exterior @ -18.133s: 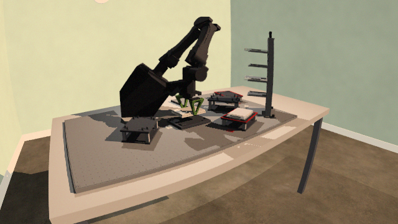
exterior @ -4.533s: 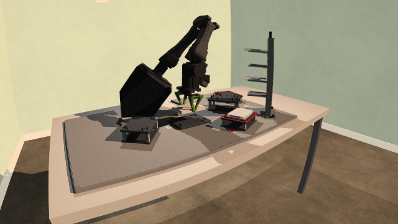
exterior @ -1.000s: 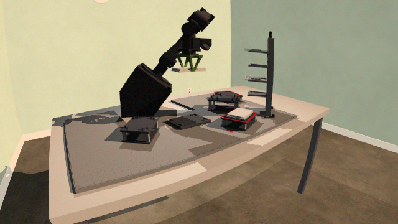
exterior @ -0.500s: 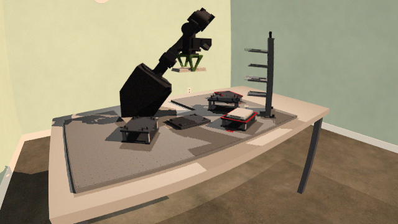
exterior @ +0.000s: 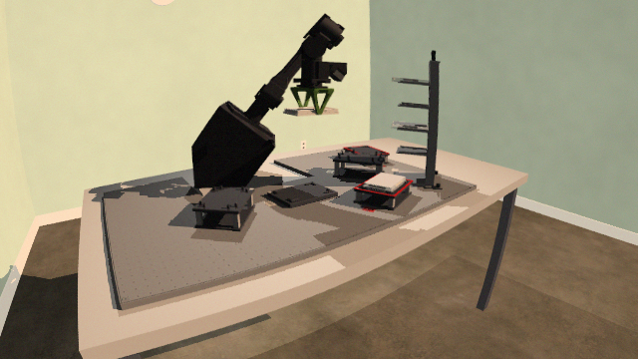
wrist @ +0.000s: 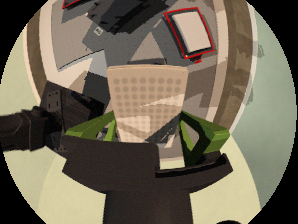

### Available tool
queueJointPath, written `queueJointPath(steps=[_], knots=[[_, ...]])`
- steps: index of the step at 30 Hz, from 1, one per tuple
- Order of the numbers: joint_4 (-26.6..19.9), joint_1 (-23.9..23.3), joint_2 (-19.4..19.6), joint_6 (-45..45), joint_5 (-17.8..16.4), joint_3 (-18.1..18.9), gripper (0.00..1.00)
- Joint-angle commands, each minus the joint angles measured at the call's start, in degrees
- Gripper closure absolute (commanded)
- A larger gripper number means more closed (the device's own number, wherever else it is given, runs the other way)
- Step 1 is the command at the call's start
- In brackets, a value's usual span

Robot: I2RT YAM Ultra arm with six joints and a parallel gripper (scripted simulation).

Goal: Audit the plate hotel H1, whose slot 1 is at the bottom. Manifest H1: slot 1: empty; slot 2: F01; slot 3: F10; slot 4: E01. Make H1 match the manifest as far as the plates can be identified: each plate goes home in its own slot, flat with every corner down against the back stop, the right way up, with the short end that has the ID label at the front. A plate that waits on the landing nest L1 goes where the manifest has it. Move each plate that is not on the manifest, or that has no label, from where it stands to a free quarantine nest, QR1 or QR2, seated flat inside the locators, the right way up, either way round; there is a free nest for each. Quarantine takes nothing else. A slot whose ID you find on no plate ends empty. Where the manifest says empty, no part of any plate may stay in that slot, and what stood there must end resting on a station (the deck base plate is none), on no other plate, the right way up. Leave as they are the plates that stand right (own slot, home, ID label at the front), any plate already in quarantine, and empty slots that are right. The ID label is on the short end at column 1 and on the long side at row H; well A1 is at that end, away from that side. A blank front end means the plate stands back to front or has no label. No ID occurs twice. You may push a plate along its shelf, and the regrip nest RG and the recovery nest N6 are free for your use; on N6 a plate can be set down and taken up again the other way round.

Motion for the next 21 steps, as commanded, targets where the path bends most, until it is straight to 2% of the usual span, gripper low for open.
queueJointPath(steps=[1,8,21], knots=[[-1.9,1.2,-2.5,7.1,-1.0,2.2,0.14],[-1.6,4.8,-4.3,13.8,-0.8,3.1,0.14],[-1.1,12.9,-9.8,36.5,0.7,3.8,0.14]])
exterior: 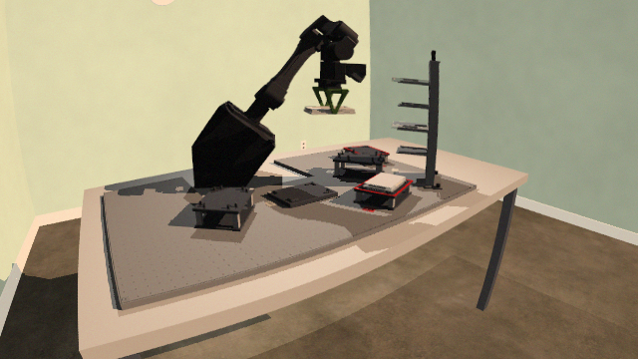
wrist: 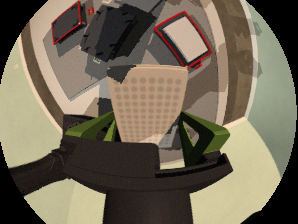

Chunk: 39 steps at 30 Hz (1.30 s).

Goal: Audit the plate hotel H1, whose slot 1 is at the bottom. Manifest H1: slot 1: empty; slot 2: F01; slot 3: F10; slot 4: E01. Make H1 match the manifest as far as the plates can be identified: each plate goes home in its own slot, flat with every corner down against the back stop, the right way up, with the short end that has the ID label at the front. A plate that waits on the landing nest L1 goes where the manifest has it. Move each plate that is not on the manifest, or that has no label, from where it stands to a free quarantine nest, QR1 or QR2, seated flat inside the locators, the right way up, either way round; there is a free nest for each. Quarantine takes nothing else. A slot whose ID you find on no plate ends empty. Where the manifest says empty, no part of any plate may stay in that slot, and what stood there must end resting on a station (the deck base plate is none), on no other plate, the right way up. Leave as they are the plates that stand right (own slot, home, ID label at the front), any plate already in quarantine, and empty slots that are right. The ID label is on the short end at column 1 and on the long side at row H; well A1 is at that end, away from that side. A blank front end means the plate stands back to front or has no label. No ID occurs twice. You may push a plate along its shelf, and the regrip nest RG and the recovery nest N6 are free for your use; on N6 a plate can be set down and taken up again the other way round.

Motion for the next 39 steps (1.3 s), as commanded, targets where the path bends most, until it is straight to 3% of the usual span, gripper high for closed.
queueJointPath(steps=[1,11,27,34,36,39], knots=[[-0.4,1.0,-2.2,7.7,0.2,2.4,0.14],[1.2,7.5,-5.1,16.8,1.7,3.8,0.14],[2.5,18.6,-10.1,42.9,5.1,4.8,0.14],[3.3,25.0,-11.8,50.0,7.7,5.9,0.14],[3.3,25.0,-11.8,50.0,7.7,5.9,0.14],[3.7,27.8,-12.8,56.9,9.0,6.0,0.14]])
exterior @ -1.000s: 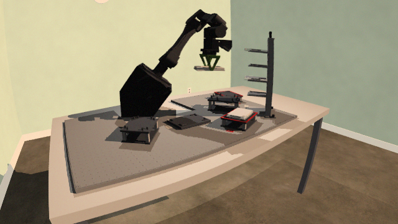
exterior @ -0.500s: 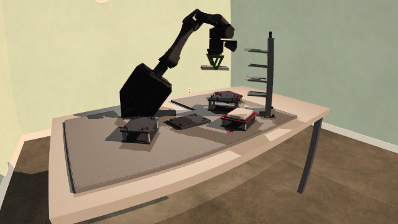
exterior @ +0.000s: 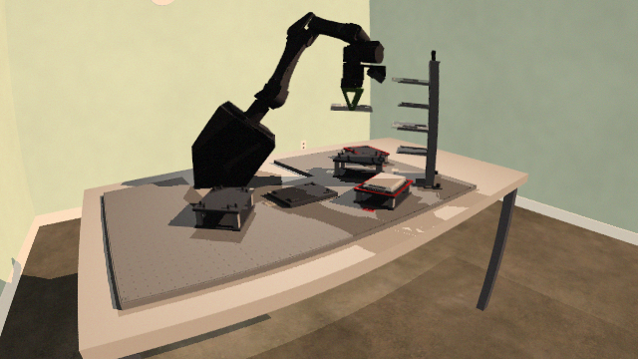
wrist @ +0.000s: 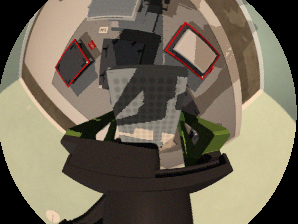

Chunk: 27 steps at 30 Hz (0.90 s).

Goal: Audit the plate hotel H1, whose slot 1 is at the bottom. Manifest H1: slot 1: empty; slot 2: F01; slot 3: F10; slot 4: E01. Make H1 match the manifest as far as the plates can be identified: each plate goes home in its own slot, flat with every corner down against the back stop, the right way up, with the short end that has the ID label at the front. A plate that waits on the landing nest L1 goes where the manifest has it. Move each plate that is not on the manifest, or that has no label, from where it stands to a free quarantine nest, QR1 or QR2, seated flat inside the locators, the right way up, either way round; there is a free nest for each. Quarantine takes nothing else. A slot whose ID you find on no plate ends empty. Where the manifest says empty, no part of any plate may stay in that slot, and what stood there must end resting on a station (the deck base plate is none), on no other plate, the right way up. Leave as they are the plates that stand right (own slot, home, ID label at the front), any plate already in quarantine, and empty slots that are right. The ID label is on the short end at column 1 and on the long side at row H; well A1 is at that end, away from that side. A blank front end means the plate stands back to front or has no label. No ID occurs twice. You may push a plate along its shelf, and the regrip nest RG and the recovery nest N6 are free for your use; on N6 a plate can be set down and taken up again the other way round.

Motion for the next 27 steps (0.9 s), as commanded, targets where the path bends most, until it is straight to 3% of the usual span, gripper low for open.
queueJointPath(steps=[1,7,12,14,27], knots=[[1.4,2.6,-2.5,9.1,1.8,2.1,0.14],[2.2,8.7,-4.0,23.2,4.8,2.6,0.14],[2.8,14.2,-4.9,28.5,7.6,3.2,0.14],[2.8,14.2,-4.9,28.5,7.6,3.2,0.14],[3.9,29.4,-5.3,41.6,16.1,6.0,0.14]])
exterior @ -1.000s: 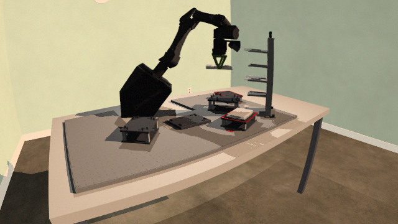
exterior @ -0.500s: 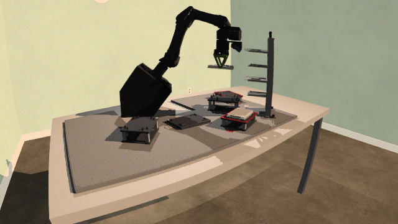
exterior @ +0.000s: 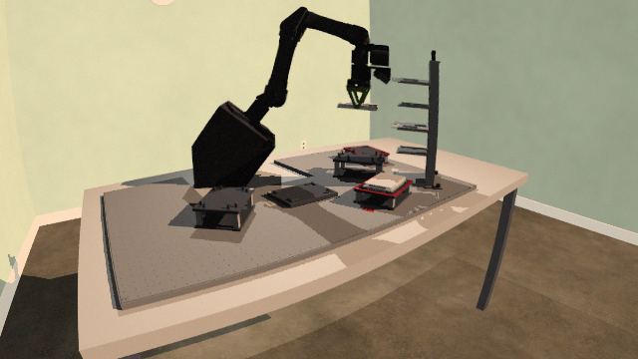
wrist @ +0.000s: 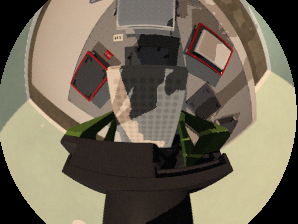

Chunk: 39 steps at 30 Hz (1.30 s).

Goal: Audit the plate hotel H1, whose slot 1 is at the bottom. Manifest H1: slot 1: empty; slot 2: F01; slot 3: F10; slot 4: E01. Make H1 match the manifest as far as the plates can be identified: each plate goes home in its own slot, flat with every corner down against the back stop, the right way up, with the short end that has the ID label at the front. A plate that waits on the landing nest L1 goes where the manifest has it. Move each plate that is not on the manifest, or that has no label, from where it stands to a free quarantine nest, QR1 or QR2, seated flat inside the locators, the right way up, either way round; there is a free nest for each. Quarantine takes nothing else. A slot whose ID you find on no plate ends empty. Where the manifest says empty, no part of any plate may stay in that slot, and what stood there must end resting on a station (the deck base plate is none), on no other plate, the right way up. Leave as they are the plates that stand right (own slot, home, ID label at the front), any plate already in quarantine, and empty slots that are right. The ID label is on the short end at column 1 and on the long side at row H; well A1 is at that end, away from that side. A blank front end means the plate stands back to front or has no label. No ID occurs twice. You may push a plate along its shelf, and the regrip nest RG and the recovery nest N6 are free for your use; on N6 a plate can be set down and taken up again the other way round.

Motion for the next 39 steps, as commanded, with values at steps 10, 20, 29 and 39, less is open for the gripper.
queueJointPath(steps=[10,20,29,39], knots=[[2.2,4.9,-0.8,7.1,4.9,2.5,0.14],[7.6,6.7,1.3,8.2,5.8,-3.6,0.14],[12.4,7.8,3.5,9.2,6.6,-6.6,0.14],[17.2,8.5,3.5,10.1,7.2,-7.9,0.14]])
